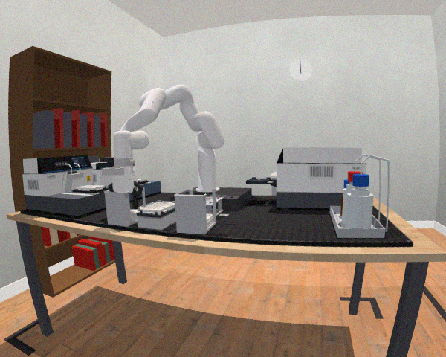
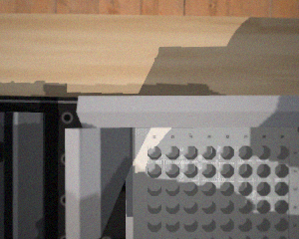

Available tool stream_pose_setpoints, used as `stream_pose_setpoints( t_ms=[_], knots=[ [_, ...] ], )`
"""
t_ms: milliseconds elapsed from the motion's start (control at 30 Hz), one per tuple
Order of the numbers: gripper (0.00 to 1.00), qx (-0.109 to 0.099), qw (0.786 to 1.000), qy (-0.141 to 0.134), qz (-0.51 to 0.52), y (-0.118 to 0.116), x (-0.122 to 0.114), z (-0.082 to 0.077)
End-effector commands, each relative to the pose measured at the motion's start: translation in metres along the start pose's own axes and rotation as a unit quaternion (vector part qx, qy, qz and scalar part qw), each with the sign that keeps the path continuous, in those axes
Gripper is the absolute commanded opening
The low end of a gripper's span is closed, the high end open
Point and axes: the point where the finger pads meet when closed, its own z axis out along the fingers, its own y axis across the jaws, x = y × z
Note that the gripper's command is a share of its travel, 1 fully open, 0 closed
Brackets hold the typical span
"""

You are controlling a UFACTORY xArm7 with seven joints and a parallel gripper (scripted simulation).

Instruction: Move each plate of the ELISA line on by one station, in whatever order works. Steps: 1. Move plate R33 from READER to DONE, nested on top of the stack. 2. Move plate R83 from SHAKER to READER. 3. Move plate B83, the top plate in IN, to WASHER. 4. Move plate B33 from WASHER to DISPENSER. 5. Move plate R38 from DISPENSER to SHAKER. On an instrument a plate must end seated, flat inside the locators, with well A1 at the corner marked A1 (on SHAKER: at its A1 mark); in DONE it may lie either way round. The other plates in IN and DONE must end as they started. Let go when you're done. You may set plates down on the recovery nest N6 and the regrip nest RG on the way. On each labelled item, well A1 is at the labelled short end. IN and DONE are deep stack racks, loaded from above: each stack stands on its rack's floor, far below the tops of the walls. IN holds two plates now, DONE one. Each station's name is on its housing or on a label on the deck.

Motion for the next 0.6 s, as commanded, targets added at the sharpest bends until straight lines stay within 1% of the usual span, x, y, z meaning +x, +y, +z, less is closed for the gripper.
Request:
stream_pose_setpoints(
  t_ms=[0,400,467,567],
  knots=[
    [1.0,-0.001,1.0,0.002,0.0,0.0,0.001,-0.006],
    [1.0,-0.001,1.0,0.002,0.0,0.0,0.001,-0.022],
    [1.0,-0.001,1.0,0.002,0.0,0.0,0.001,-0.022],
    [1.0,-0.001,1.0,0.002,0.0,0.0,0.001,-0.026]
  ],
)
